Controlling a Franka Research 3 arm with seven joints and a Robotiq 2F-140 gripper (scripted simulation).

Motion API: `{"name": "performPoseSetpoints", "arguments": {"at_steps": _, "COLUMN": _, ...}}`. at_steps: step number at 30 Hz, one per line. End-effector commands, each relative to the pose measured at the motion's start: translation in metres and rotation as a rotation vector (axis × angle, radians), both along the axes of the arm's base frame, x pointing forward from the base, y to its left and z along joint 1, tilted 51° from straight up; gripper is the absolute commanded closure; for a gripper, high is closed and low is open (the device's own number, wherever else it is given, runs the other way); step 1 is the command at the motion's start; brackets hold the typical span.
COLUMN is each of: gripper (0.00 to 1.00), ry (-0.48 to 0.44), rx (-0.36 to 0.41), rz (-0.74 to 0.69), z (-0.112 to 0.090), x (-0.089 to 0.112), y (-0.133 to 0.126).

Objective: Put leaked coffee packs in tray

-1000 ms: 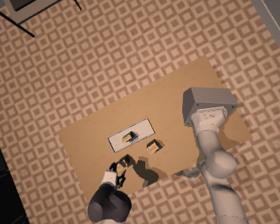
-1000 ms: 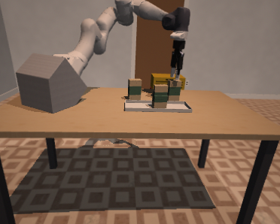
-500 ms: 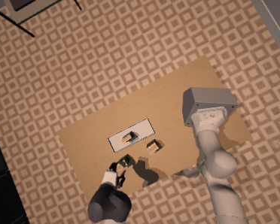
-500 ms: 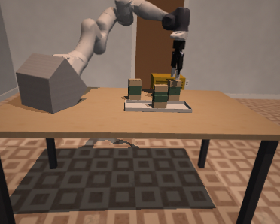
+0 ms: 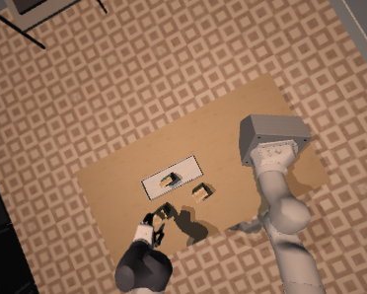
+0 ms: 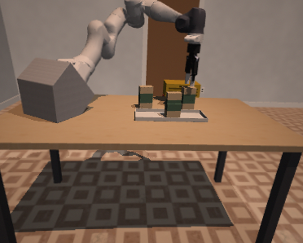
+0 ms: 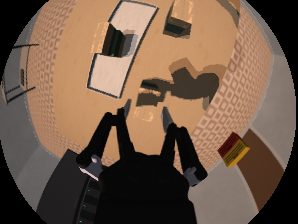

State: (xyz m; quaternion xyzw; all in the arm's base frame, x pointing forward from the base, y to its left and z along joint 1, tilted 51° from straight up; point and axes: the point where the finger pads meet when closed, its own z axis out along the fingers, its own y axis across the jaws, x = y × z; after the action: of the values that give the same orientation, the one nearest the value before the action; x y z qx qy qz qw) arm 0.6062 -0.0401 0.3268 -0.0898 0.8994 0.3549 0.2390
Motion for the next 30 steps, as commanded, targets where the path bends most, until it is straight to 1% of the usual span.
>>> {"name": "performPoseSetpoints", "arguments": {"at_steps": 1, "gripper": 0.45, "ry": 0.004, "rx": 0.004, "rz": -0.007, "z": -0.0010, "x": 0.0009, "y": 0.0003}}
{"name": "performPoseSetpoints", "arguments": {"at_steps": 22, "gripper": 0.45, "ry": 0.004, "rx": 0.004, "rz": -0.007, "z": -0.0015, "x": 0.0017, "y": 0.0002}}
{"name": "performPoseSetpoints", "arguments": {"at_steps": 30, "gripper": 0.45, "ry": 0.004, "rx": 0.004, "rz": -0.007, "z": -0.0059, "x": 0.0043, "y": 0.0049}}
